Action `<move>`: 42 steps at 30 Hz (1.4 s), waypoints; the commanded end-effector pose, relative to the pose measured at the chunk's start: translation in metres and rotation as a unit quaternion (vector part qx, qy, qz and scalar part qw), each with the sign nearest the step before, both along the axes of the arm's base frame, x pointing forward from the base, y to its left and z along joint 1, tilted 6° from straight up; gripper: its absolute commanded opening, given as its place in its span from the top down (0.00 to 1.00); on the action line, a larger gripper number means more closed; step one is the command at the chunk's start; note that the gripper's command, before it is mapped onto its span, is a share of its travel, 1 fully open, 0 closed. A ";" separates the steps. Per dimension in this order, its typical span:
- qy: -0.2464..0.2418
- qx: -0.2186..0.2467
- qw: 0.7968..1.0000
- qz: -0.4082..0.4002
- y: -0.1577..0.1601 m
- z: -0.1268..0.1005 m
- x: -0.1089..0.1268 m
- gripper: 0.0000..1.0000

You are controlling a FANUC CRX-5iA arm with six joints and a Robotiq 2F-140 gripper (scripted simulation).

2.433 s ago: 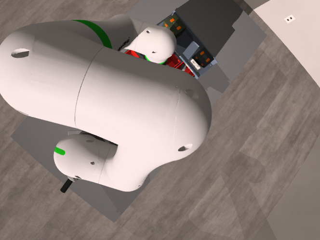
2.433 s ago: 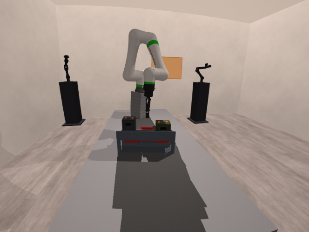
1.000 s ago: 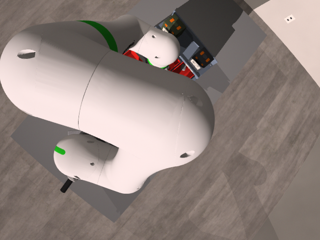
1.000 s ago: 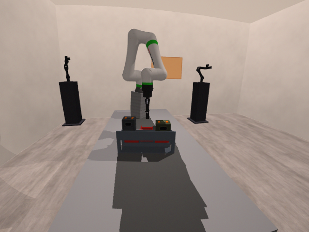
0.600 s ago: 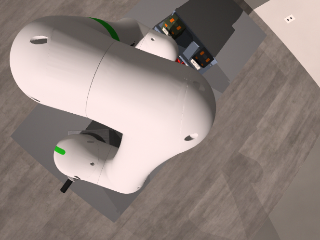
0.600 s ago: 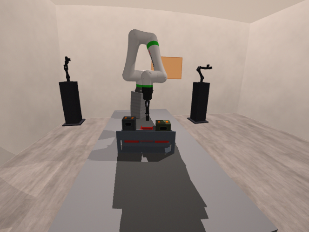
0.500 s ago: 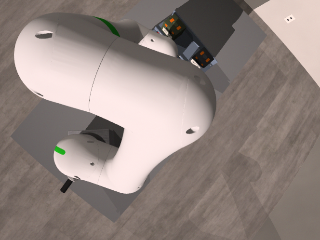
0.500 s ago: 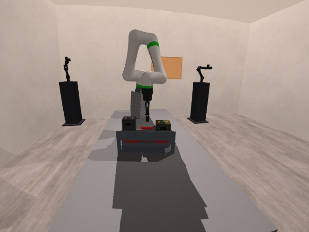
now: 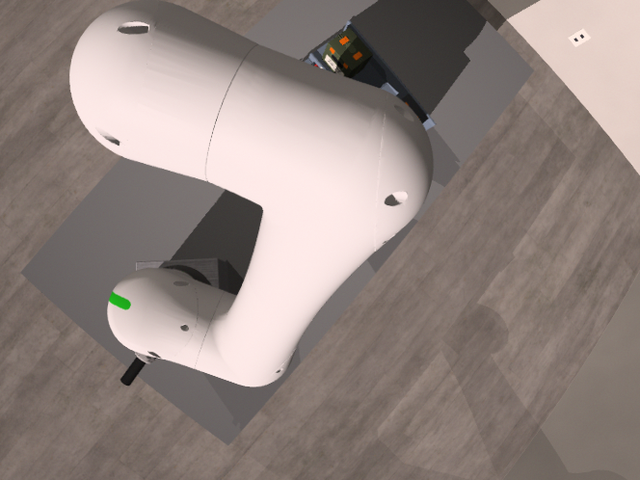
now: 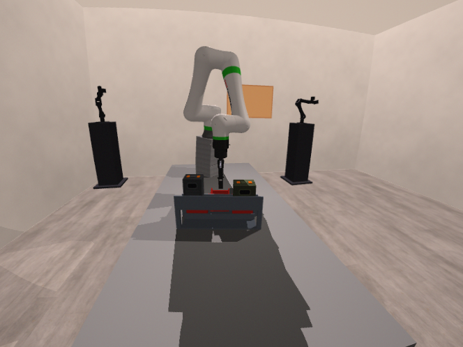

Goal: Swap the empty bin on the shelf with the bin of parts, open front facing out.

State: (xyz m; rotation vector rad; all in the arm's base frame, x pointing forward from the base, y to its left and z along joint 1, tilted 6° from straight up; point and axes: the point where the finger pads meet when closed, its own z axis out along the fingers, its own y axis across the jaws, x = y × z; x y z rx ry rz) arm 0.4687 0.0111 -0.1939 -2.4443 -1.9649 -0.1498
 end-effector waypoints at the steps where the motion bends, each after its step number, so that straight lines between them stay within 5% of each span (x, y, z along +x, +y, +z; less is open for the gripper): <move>1: -0.001 0.000 1.000 0.000 0.000 -0.007 0.001 0.90; 17: -0.001 0.000 1.000 0.000 0.002 -0.031 0.003 0.90; 42: -0.001 0.000 1.000 0.000 0.002 -0.032 0.004 0.90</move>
